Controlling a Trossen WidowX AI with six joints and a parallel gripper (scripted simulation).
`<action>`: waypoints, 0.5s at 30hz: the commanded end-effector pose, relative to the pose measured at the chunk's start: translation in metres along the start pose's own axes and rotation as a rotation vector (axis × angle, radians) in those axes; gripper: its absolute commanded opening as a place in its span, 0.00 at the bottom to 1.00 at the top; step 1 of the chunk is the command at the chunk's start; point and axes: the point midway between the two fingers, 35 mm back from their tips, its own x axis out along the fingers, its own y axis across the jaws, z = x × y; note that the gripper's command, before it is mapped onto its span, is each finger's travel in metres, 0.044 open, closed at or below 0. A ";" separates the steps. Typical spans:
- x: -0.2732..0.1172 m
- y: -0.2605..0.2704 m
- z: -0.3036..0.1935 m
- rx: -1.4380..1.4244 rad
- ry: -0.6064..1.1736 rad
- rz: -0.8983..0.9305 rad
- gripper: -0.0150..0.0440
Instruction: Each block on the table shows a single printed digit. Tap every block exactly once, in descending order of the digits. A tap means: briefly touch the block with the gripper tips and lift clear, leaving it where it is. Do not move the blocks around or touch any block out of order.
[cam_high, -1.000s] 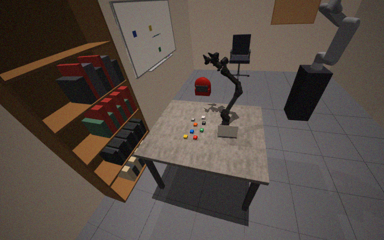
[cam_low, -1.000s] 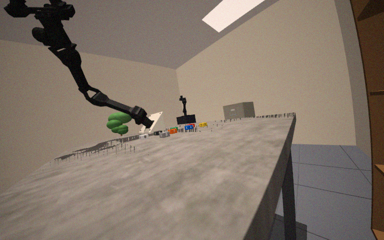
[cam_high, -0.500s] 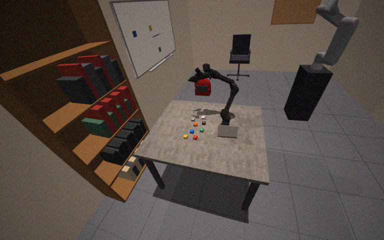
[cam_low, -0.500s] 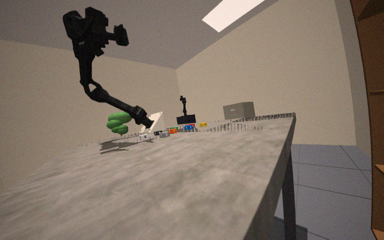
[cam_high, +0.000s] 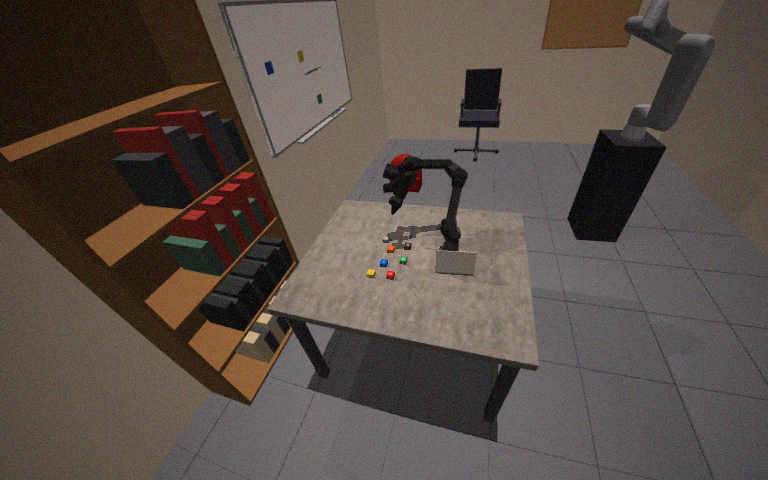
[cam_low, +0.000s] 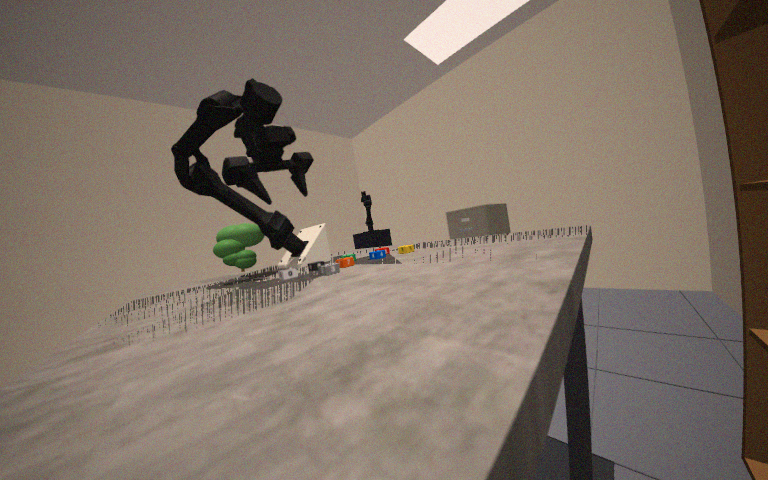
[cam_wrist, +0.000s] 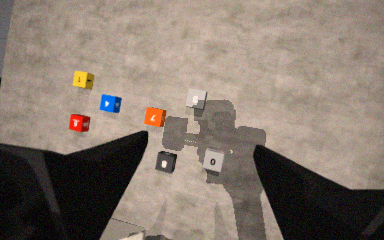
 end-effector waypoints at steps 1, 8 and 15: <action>0.021 -0.010 -0.065 -0.039 0.314 -0.204 0.93; 0.021 -0.011 -0.066 -0.041 0.320 -0.208 0.93; 0.021 -0.011 -0.066 -0.041 0.320 -0.208 0.93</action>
